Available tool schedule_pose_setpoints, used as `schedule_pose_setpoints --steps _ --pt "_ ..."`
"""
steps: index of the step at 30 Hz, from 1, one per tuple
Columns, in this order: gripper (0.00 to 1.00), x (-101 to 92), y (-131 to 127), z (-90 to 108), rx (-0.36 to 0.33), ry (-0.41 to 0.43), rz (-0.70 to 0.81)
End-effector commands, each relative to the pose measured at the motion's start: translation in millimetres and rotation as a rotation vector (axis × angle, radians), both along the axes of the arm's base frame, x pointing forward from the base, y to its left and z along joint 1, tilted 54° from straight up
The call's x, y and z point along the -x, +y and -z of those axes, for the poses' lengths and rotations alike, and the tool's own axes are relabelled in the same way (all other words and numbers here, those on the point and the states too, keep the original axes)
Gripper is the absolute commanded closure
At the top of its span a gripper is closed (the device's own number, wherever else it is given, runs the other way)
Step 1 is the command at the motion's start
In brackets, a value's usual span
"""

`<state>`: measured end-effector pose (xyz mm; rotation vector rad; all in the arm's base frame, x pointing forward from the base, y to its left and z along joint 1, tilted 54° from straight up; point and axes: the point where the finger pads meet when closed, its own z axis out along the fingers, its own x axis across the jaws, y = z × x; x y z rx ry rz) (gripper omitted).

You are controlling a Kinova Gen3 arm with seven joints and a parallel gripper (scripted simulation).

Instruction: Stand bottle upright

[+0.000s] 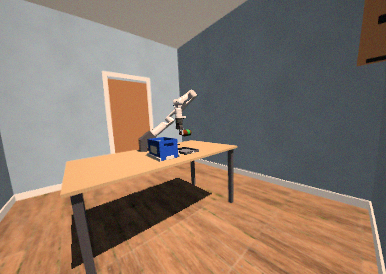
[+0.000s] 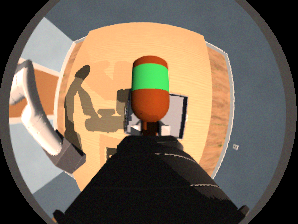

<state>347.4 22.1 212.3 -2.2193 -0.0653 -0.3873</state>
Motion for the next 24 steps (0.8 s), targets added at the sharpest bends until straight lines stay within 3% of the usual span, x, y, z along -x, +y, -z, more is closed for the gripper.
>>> schedule_pose_setpoints --steps 1,11,24 --pt "1.00 -0.2 -0.6 -0.1 0.001 -0.002 0.000" --pt "1.00 -0.1 -0.5 -0.2 0.018 -0.053 -0.038" --pt "1.00 -0.2 -0.6 -0.1 0.063 -0.191 -0.142"
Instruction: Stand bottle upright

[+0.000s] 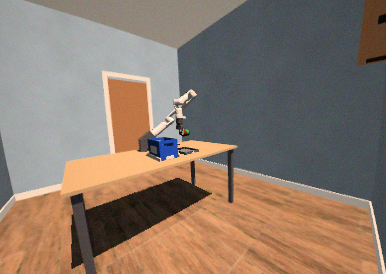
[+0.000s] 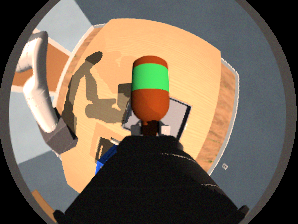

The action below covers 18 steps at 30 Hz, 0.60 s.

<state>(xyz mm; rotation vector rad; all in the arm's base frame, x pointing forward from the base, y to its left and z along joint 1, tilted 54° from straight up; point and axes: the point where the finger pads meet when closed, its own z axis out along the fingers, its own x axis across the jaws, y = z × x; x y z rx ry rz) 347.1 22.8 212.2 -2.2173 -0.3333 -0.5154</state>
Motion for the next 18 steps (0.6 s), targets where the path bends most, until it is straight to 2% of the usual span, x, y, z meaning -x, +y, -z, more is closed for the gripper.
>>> schedule_pose_setpoints --steps 1,18 --pt "1.00 -0.5 -1.3 -0.2 0.004 -0.012 -0.005" --pt "1.00 -0.5 -1.3 -0.1 0.006 -0.019 -0.011"
